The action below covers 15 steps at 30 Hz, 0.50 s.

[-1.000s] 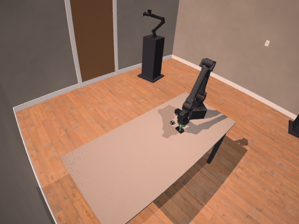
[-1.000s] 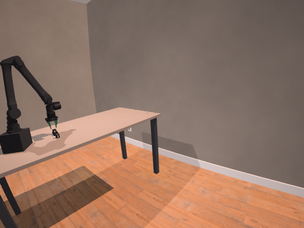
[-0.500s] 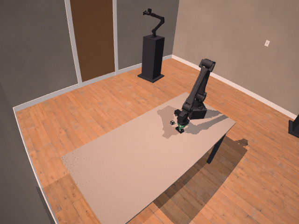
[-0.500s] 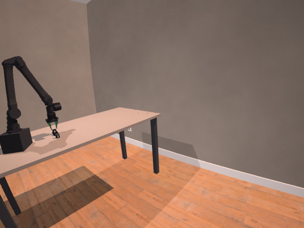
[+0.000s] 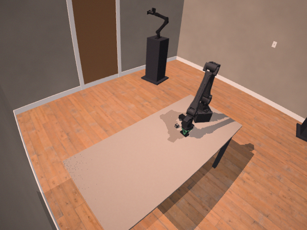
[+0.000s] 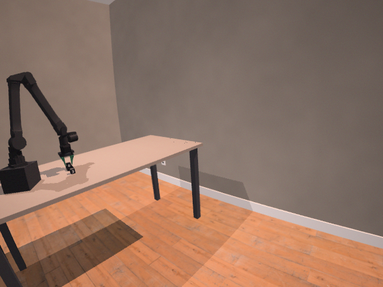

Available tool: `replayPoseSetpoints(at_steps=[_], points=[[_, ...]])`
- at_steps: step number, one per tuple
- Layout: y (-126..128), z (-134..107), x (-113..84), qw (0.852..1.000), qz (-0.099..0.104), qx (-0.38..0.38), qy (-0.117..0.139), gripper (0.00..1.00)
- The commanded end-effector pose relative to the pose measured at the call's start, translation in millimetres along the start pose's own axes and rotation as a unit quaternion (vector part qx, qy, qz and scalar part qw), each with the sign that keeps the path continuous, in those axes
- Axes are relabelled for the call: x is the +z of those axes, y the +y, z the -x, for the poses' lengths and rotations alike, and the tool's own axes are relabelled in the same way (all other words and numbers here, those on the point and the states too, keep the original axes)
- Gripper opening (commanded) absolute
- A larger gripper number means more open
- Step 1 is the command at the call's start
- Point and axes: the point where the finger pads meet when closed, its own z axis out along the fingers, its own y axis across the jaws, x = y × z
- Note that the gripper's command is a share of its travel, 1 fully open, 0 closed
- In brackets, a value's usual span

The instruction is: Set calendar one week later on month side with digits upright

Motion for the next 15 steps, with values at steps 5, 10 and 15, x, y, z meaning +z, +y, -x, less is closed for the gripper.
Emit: replayPoseSetpoints(at_steps=[5,10,15], points=[[6.9,-3.8,-2.5,1.0,0.013,0.0,0.001,0.44],[5.5,-3.3,-2.5,1.0,0.01,0.001,0.001,0.44],[5.5,-3.3,-2.5,1.0,0.01,0.001,0.001,0.44]])
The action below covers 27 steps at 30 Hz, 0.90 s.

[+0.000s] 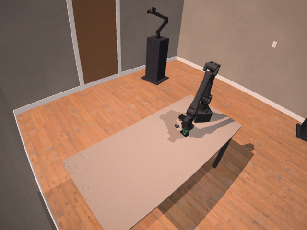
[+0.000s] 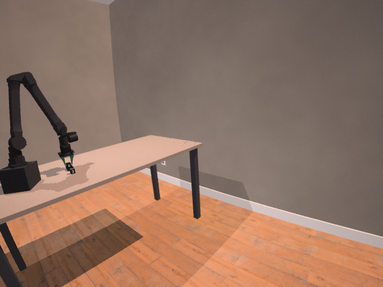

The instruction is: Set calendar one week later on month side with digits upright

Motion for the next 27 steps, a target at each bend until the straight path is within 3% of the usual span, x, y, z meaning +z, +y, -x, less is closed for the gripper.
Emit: replayPoseSetpoints(at_steps=[1,24,25,27], points=[[5.9,-3.4,-3.0,1.0,0.01,0.001,0.0,0.44],[5.9,-3.4,-3.0,1.0,0.01,0.001,0.0,0.44],[5.9,-3.4,-3.0,1.0,0.01,0.001,0.0,0.25],[5.8,-3.4,-3.0,1.0,0.01,0.0,0.001,0.25]])
